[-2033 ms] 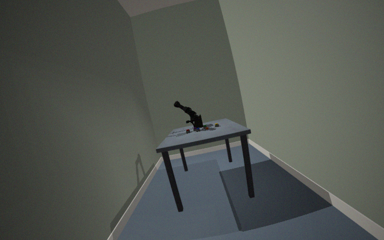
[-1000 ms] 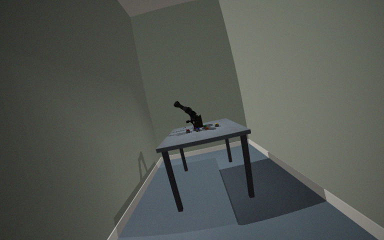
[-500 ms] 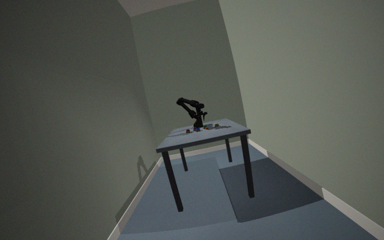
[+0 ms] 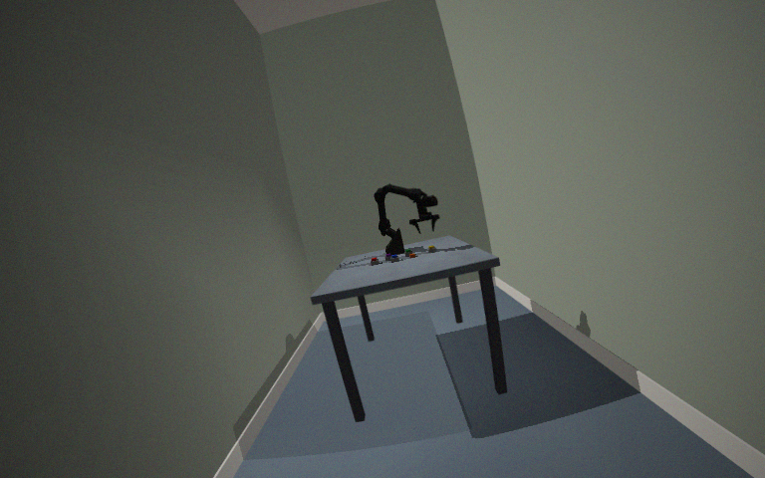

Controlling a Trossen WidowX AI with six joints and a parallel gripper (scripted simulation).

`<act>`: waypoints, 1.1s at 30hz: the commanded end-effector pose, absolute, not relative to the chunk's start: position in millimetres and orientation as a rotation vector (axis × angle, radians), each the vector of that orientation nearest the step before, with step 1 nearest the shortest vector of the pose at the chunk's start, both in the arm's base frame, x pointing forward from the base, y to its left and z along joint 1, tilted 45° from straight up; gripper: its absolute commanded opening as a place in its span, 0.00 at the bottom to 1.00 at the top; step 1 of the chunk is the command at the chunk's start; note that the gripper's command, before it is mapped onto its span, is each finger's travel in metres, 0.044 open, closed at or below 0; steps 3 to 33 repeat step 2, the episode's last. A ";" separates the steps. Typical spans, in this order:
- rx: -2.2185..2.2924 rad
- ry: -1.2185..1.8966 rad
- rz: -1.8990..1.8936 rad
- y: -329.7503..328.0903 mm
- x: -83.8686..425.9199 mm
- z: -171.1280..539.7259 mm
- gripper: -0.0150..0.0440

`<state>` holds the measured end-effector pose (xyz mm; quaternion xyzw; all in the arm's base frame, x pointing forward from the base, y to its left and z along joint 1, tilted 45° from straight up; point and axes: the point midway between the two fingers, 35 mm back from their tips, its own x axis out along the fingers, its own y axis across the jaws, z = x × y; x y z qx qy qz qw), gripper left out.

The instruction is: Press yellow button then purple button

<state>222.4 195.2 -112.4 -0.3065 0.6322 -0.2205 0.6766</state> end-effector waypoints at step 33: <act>-0.664 1.424 -0.517 194.8 225.8 -113.5 0.93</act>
